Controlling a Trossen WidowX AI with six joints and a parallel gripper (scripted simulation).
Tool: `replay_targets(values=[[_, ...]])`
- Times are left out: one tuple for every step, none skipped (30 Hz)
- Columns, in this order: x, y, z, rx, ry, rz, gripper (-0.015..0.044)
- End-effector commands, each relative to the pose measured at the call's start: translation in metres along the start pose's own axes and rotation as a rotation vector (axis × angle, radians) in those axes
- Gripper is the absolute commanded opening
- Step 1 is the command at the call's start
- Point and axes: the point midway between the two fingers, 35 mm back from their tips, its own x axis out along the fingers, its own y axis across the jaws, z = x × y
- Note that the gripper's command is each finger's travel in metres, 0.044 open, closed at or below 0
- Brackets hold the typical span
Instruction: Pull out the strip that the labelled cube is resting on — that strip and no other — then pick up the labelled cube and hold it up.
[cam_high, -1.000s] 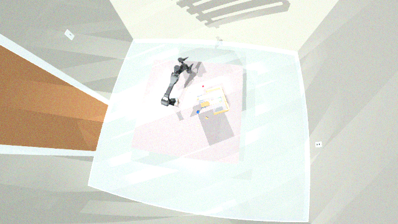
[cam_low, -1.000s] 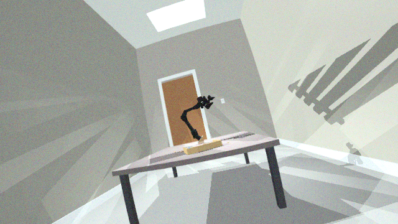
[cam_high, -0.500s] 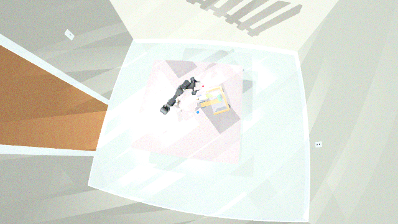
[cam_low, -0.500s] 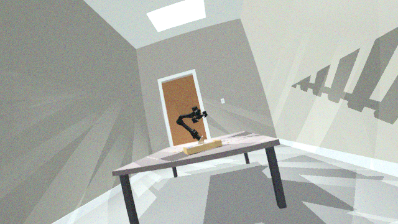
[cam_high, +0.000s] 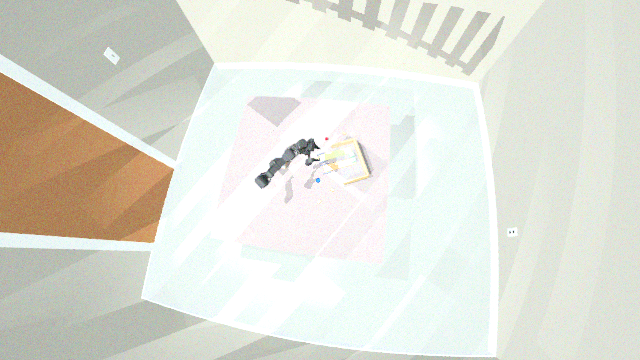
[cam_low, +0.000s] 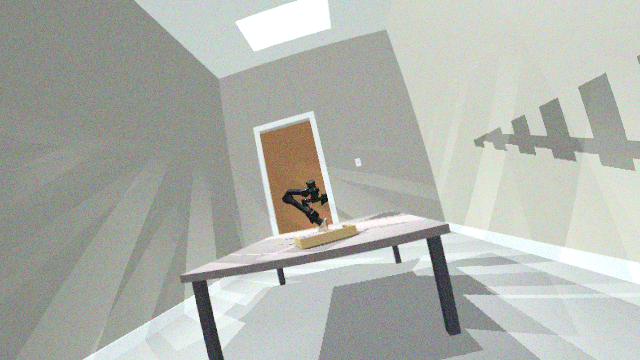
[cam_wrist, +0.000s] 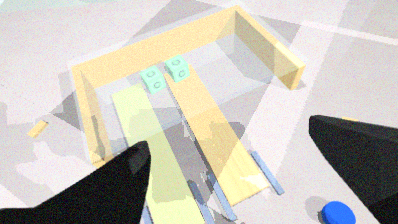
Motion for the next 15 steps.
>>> replay_targets(values=[[0.0, -0.001, -0.002, -0.009, 0.004, -0.006, 0.04], [0.0, -0.001, -0.002, -0.009, 0.004, -0.006, 0.04], [0.0, -0.001, -0.002, -0.009, 0.004, -0.006, 0.04], [0.0, -0.001, -0.002, -0.009, 0.004, -0.006, 0.04], [0.0, -0.001, -0.002, -0.009, 0.004, -0.006, 0.04], [0.002, -0.001, -0.002, -0.013, 0.011, -0.005, 0.0374], [0.005, -0.001, -0.001, -0.023, 0.031, -0.004, 0.0347], [0.011, 0.0, 0.0, -0.041, 0.064, -0.002, 0.0321], [0.018, 0.0, 0.0, -0.061, 0.107, 0.001, 0.0295], [0.025, 0.0, 0.001, -0.081, 0.15, 0.004, 0.0269], [0.032, 0.0, 0.001, -0.1, 0.194, 0.008, 0.0242], [0.039, -0.001, 0.0, -0.118, 0.238, 0.013, 0.0216], [0.046, -0.001, -0.001, -0.135, 0.284, 0.018, 0.019], [0.053, -0.002, -0.003, -0.151, 0.33, 0.023, 0.0164], [0.06, -0.003, -0.004, -0.167, 0.376, 0.029, 0.0137]])
